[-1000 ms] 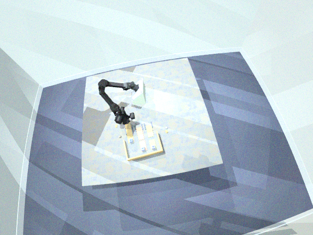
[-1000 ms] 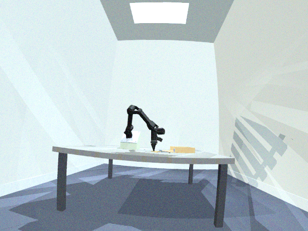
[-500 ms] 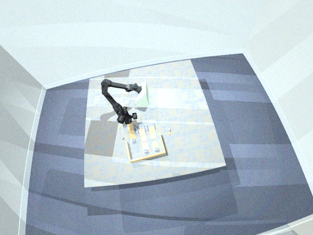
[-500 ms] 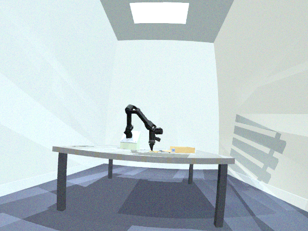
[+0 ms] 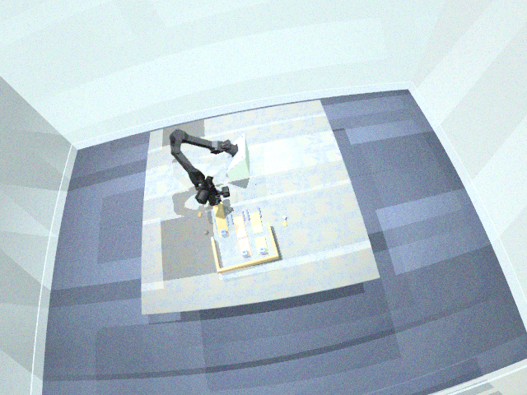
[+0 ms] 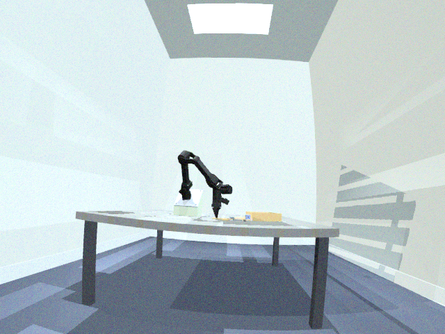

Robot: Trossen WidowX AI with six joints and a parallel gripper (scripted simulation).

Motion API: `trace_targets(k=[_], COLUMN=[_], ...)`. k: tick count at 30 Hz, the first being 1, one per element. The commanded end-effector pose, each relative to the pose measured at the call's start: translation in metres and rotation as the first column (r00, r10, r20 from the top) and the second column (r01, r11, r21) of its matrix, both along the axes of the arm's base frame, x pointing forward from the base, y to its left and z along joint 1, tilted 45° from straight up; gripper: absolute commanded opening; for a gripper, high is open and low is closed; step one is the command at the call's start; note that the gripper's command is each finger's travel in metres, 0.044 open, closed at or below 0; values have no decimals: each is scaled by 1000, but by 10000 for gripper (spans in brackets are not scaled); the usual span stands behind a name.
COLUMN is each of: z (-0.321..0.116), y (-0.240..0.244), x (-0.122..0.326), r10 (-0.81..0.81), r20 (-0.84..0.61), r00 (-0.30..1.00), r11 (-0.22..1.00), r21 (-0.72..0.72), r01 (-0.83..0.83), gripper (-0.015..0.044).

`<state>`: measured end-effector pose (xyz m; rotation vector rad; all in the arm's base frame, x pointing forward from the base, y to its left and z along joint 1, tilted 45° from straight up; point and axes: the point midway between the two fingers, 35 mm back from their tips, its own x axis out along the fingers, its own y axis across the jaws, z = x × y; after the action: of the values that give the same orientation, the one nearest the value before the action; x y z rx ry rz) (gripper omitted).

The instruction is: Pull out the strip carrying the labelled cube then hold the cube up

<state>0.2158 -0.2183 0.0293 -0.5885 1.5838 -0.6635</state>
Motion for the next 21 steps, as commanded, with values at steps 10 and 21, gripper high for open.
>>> trace_targets(k=[10,21], z=[-2,-2], y=[-2,-2], x=[-28,-30], r10=[-28,-28], r20=[-27,-27], r00=[999,999], r11=[1000,1000], r21=[4,4], r01=[28,28], gripper=[0,0])
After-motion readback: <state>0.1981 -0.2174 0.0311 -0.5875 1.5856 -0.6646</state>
